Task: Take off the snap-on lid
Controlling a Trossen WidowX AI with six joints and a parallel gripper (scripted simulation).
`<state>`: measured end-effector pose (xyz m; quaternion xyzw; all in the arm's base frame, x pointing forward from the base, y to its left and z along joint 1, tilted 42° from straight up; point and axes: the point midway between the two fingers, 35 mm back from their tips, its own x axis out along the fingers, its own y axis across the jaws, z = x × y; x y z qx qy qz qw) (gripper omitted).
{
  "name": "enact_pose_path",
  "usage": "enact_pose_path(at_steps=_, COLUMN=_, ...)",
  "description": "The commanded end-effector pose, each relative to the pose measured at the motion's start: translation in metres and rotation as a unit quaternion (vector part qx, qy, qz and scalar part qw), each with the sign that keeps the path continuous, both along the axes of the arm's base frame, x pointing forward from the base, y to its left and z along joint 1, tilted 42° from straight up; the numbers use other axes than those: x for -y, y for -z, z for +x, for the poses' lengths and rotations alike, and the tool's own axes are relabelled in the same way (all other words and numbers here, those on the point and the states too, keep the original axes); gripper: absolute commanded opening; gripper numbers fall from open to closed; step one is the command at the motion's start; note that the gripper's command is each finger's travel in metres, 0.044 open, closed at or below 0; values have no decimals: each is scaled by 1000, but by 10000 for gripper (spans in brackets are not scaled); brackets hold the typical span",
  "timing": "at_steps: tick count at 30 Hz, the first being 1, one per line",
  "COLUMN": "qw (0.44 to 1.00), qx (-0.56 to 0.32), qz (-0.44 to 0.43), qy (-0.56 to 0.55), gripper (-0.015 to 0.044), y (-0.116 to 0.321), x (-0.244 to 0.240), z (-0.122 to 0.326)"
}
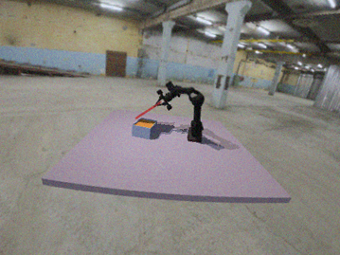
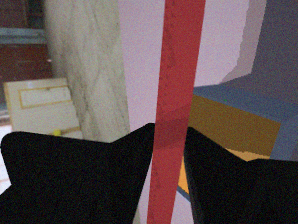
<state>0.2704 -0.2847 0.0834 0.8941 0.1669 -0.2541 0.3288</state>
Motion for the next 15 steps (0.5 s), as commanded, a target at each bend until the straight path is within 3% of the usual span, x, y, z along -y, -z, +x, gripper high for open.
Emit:
enact_pose_path(at_steps=1, qw=1000, qx=6, qz=-7, qy=0, gripper=0, y=1, x=10, z=-3)
enact_pose_path(at_steps=15, qw=1000, qx=6, qz=-8, qy=0, gripper=0, y=18, x=27, z=-16)
